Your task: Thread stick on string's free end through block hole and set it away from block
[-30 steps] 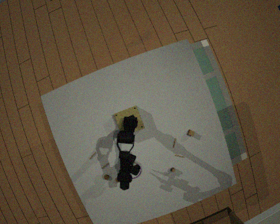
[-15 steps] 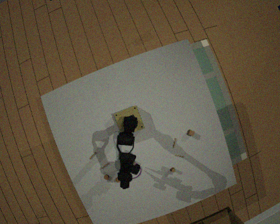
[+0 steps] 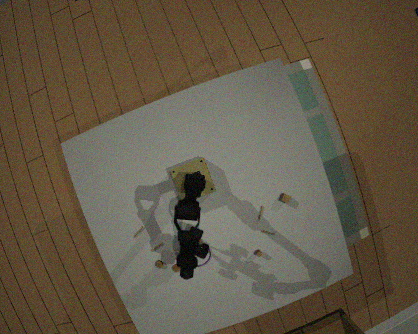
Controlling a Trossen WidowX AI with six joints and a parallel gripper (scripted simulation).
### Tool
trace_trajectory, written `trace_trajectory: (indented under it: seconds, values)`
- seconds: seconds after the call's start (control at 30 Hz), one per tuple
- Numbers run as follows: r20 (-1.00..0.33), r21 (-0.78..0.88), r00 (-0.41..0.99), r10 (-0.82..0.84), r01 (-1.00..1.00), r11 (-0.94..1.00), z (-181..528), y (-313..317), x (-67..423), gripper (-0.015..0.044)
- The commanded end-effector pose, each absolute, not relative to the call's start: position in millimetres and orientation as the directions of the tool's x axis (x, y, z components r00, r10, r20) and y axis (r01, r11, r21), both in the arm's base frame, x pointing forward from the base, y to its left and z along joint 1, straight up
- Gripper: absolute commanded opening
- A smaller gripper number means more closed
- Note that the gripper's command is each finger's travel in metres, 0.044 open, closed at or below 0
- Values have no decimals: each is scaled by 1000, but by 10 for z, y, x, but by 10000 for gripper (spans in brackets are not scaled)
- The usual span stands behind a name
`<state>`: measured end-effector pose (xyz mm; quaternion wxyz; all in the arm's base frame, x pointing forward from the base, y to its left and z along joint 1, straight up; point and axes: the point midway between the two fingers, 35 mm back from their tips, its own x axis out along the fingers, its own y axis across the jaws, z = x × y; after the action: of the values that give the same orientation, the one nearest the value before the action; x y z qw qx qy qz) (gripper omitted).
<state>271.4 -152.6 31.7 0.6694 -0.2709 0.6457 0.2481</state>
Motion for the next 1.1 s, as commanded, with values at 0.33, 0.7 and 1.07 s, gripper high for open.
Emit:
trace_trajectory:
  seconds: [0.33, 0.7, 1.07]
  values:
    - [-999, -39, 35, -20, -685, 727, 60, -1523, 2689, 125]
    - [-999, -39, 35, -20, -685, 727, -45, -1518, 2680, 125]
    - [-999, -38, 39, -15, -684, 728, -32, -1513, 2690, 0]
